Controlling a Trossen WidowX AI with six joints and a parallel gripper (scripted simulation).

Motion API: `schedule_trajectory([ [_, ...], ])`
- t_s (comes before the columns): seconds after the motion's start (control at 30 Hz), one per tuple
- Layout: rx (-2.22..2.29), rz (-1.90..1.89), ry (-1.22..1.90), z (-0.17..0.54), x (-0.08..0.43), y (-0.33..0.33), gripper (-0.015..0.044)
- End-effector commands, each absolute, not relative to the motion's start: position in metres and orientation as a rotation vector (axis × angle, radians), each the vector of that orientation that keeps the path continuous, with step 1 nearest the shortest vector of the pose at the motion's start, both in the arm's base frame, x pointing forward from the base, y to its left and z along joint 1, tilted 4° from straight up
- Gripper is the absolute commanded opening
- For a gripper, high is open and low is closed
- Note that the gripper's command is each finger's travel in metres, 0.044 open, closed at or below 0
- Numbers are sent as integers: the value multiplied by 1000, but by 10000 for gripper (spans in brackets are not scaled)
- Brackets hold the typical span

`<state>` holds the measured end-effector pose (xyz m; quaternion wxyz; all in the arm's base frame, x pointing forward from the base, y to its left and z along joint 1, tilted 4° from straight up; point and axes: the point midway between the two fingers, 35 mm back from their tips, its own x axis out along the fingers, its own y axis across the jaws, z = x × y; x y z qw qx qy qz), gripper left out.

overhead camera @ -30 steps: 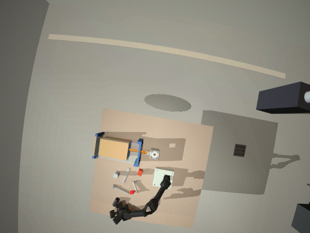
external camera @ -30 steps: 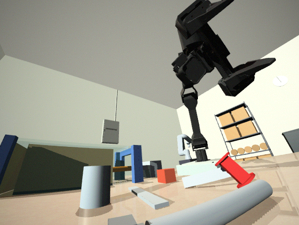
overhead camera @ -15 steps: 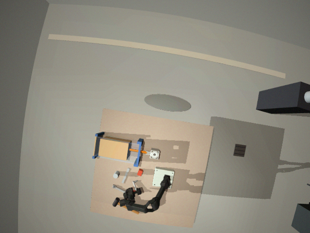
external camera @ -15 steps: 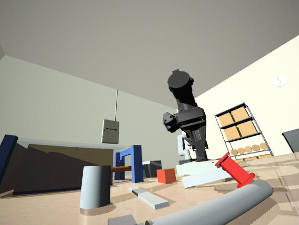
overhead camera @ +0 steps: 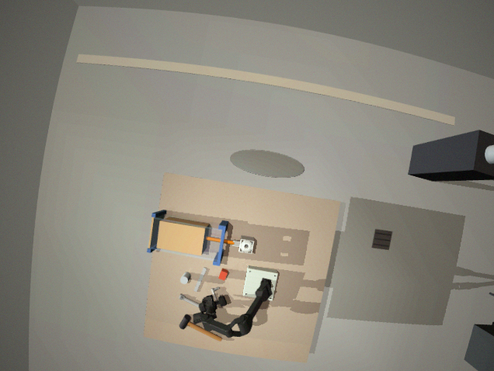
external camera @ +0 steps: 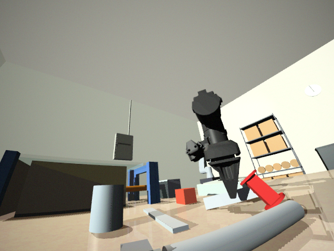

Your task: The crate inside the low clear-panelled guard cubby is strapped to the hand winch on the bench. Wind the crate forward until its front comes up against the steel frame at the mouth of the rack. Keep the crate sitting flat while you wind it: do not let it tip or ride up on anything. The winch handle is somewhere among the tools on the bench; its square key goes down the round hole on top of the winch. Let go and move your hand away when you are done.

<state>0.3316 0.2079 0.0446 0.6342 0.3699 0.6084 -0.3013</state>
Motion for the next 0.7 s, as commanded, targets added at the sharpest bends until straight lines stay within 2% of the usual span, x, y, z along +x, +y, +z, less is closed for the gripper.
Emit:
schedule_trajectory([
  [0.0,846,-693,1388,39,331,208,440],
  [0.53,846,-693,1388,25,332,209,440],
  [0.67,850,-685,1385,28,334,210,413],
])
